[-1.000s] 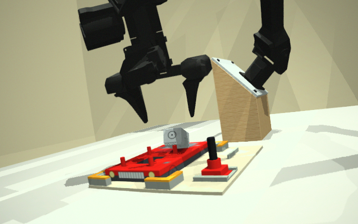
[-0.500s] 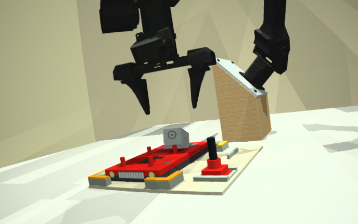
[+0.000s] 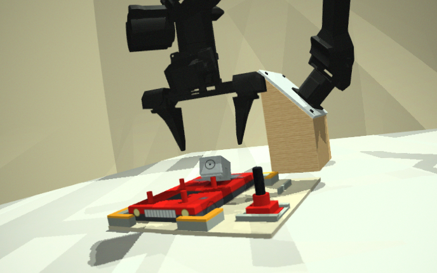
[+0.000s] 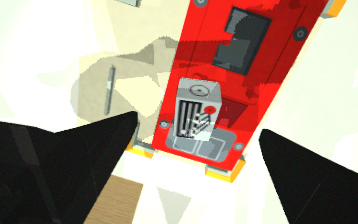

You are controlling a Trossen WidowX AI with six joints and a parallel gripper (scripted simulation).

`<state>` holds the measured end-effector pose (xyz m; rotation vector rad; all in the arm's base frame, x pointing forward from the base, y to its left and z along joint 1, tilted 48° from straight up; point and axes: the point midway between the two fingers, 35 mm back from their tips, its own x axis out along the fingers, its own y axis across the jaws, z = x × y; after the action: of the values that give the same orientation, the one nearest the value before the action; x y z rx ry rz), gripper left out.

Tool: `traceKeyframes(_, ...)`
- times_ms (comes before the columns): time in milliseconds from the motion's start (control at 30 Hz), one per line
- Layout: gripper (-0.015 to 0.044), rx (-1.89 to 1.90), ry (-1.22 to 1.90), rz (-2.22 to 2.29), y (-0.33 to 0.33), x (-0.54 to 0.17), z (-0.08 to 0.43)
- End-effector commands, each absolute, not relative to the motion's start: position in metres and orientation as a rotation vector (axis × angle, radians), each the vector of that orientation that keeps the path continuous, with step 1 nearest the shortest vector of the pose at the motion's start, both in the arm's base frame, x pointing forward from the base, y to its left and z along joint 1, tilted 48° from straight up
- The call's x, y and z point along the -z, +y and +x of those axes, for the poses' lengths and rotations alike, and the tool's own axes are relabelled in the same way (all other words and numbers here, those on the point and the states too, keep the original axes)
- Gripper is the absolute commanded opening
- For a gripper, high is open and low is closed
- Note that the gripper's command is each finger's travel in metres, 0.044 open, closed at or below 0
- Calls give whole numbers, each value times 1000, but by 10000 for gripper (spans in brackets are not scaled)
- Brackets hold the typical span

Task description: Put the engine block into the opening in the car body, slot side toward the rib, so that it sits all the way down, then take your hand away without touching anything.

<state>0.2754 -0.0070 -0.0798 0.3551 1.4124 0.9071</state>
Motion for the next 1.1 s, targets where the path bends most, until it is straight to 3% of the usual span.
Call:
traceKeyframes(0,440,-907,1422,371,-2,85,272)
traceKeyframes(700,440,-909,1421,372,20,105,268)
traceKeyframes(1067,151,-909,1421,372,20,105,268)
